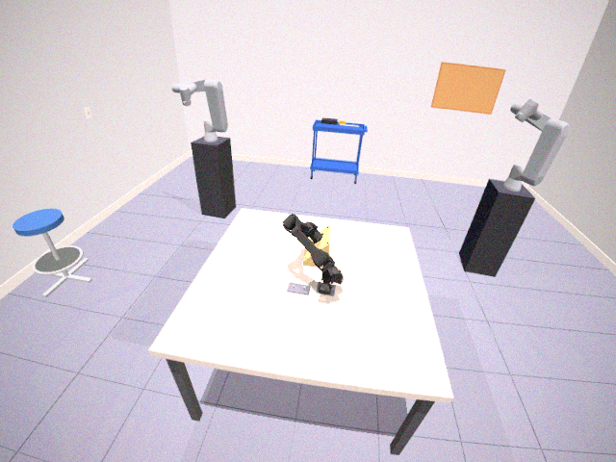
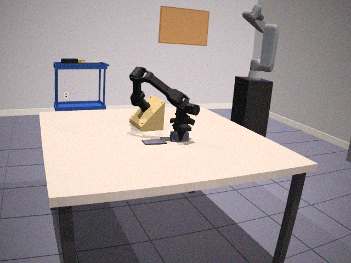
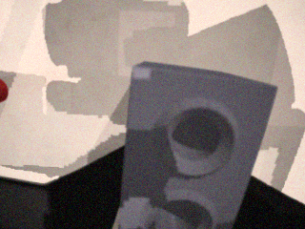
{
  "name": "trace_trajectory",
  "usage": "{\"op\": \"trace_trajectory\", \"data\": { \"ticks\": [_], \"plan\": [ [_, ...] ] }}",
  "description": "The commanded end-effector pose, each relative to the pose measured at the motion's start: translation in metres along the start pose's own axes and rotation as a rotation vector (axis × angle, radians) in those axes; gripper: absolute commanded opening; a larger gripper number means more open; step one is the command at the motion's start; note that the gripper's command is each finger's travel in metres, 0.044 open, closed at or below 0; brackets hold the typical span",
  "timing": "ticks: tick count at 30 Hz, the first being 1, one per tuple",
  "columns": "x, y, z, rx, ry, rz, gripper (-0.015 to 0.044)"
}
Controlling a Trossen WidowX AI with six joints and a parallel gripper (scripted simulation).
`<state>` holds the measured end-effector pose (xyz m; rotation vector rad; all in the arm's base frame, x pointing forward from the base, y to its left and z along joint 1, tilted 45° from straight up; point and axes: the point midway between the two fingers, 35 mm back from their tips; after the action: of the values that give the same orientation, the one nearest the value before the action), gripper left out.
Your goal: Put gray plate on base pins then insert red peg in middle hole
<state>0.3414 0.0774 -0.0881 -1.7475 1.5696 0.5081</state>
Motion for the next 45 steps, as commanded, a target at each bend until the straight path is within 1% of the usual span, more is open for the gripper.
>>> {"op": "trace_trajectory", "data": {
  "ticks": [1, 5, 14, 45],
  "plan": [
    [0.001, 0.0, 0.0, -0.004, 0.003, -0.001, 0.0032],
    [0.001, 0.0, 0.0, -0.004, 0.003, -0.001, 0.0],
    [-0.021, -0.003, 0.005, -0.005, -0.003, 0.0, 0.0],
    [-0.118, 0.0, 0.014, -0.005, -0.006, 0.002, 0.0]
  ]
}}
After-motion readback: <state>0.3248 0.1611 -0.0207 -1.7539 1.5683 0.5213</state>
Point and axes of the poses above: the point midway between the two fingers, 35 mm back from their tips, its own x axis out along the fingers, its own y axis across the jaws, z = x × y, and after that the axes turned 11 degrees about x, right-handed
